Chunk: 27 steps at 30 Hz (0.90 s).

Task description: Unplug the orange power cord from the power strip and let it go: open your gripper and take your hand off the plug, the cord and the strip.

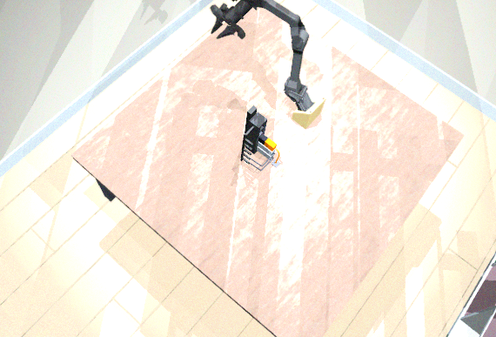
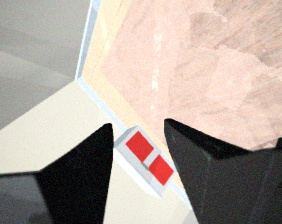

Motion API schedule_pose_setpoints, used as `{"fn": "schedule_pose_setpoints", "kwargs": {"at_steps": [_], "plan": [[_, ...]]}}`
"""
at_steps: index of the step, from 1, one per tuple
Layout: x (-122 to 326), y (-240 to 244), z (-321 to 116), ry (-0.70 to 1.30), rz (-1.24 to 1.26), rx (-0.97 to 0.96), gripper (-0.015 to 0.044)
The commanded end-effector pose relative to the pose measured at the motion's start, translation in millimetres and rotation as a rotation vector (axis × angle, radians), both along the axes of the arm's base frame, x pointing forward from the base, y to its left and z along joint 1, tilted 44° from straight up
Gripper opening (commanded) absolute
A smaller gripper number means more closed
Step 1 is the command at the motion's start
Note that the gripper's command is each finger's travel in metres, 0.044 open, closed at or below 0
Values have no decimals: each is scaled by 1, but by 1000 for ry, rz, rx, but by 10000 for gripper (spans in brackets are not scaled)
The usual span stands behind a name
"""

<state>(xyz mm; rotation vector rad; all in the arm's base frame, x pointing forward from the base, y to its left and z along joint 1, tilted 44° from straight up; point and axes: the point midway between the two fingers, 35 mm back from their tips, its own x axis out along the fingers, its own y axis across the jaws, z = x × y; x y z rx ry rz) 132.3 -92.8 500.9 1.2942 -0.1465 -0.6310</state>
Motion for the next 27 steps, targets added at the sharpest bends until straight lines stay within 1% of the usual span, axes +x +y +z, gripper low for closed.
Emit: {"fn": "schedule_pose_setpoints", "kwargs": {"at_steps": [1, 8, 14, 20, 27], "plan": [[20, -16, -13, 91, 75, -38, 160], [75, -29, -45, 285, 279, -165, 160], [129, -19, -81, 453, 483, -313, 160], [181, 12, -122, 611, 705, -499, 160], [226, 68, -174, 765, 965, -752, 160]]}}
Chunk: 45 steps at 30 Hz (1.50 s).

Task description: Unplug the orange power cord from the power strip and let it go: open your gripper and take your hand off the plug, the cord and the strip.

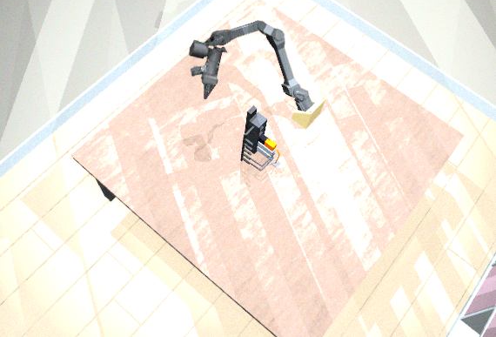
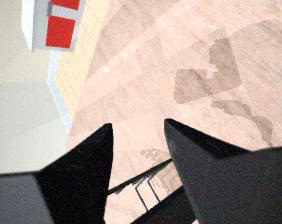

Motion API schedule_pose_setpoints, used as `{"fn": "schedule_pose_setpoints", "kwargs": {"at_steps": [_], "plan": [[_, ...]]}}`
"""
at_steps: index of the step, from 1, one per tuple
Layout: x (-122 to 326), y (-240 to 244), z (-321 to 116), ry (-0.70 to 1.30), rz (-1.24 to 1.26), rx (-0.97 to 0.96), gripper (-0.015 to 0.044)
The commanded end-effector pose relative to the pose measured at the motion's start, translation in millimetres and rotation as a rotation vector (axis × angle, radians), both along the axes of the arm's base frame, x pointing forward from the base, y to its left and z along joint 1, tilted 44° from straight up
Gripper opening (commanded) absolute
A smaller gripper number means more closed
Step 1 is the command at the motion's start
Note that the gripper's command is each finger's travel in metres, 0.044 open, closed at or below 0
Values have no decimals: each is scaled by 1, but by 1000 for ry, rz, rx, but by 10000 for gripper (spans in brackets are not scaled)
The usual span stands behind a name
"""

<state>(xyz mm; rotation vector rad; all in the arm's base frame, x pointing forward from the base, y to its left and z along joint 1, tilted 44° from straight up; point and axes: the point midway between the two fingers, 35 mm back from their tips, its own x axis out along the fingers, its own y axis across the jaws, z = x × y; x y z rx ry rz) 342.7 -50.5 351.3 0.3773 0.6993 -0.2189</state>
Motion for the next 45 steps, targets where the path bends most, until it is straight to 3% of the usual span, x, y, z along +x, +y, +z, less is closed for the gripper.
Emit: {"fn": "schedule_pose_setpoints", "kwargs": {"at_steps": [1, 10, 20, 26, 34, 45], "plan": [[21, 36, -32, 81, 169, -126, 160], [41, 123, -107, 255, 564, -433, 160], [14, 204, -202, 484, 1015, -781, 160], [-16, 213, -262, 728, 1247, -1022, 160], [-72, 184, -328, 1265, 1695, -1353, 160], [-74, 182, -330, 1294, 1719, -1368, 160]]}}
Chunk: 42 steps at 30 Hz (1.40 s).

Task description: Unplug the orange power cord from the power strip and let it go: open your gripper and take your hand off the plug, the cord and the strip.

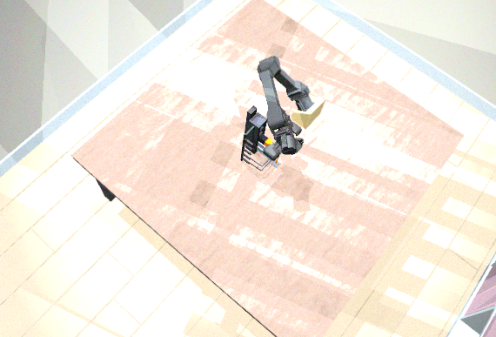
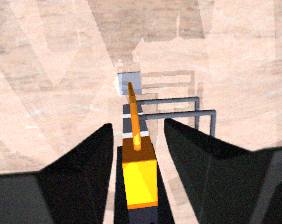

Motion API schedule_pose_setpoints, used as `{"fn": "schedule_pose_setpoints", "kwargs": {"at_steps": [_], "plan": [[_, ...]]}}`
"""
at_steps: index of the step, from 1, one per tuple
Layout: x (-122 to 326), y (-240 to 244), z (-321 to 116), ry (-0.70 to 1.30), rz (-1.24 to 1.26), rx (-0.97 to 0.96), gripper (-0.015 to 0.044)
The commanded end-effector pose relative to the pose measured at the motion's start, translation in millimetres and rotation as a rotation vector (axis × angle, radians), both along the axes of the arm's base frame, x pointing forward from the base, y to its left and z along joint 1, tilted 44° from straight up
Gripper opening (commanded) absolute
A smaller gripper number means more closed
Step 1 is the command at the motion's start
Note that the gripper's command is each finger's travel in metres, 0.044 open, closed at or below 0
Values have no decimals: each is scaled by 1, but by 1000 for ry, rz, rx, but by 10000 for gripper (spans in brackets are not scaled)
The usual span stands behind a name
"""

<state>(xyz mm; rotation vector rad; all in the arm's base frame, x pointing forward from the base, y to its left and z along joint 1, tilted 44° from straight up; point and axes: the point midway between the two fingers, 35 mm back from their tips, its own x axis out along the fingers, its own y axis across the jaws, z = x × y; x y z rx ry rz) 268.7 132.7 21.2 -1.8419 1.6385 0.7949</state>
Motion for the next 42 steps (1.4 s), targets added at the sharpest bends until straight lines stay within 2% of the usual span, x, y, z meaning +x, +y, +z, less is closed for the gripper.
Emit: {"fn": "schedule_pose_setpoints", "kwargs": {"at_steps": [1, 26, 42], "plan": [[0, -1, 1, 8, 10, -9, 160], [3, -30, 27, 8, 10, -11, 160], [4, -38, 18, 8, 10, -12, 160]]}}
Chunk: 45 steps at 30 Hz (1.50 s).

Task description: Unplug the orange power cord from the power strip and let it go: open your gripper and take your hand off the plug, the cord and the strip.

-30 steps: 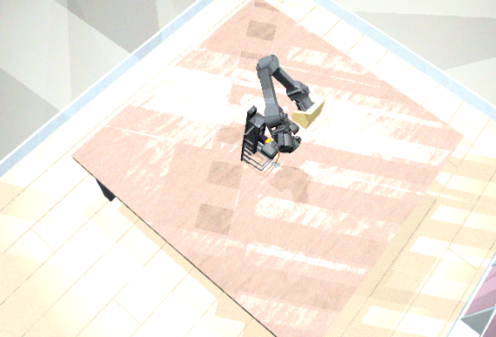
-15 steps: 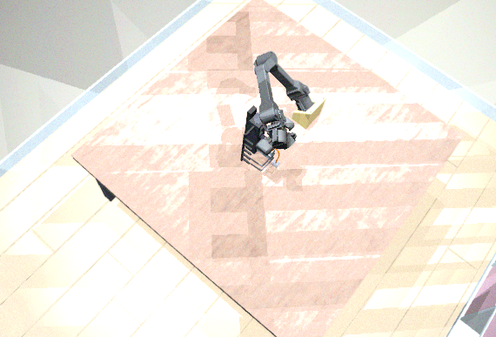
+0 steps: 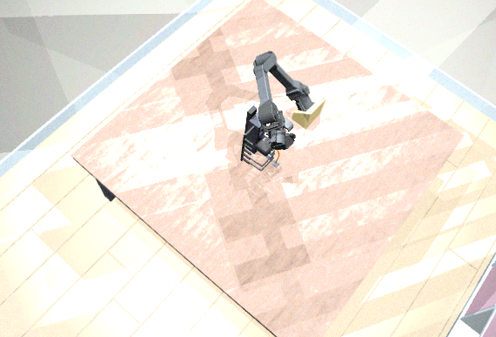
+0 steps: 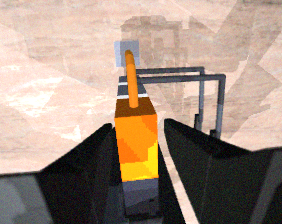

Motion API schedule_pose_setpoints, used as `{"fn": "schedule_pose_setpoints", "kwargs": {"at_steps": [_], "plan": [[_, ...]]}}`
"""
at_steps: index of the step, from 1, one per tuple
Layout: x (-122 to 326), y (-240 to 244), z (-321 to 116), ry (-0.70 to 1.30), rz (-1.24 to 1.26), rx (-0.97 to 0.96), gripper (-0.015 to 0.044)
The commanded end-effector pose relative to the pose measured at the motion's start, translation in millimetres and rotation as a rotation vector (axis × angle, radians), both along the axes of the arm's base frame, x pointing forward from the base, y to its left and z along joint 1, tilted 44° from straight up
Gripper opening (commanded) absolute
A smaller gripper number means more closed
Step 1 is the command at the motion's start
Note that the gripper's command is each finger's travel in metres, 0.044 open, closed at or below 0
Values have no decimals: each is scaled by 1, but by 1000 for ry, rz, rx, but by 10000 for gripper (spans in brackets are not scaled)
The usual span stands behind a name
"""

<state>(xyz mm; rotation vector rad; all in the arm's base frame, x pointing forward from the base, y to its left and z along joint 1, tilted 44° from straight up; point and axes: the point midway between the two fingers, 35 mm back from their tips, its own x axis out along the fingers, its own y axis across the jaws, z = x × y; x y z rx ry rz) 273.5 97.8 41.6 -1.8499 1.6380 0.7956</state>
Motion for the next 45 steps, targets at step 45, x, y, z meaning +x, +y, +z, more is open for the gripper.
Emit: {"fn": "schedule_pose_setpoints", "kwargs": {"at_steps": [45], "plan": [[-2, 36, -28, 4, 3, 1, 0]]}}
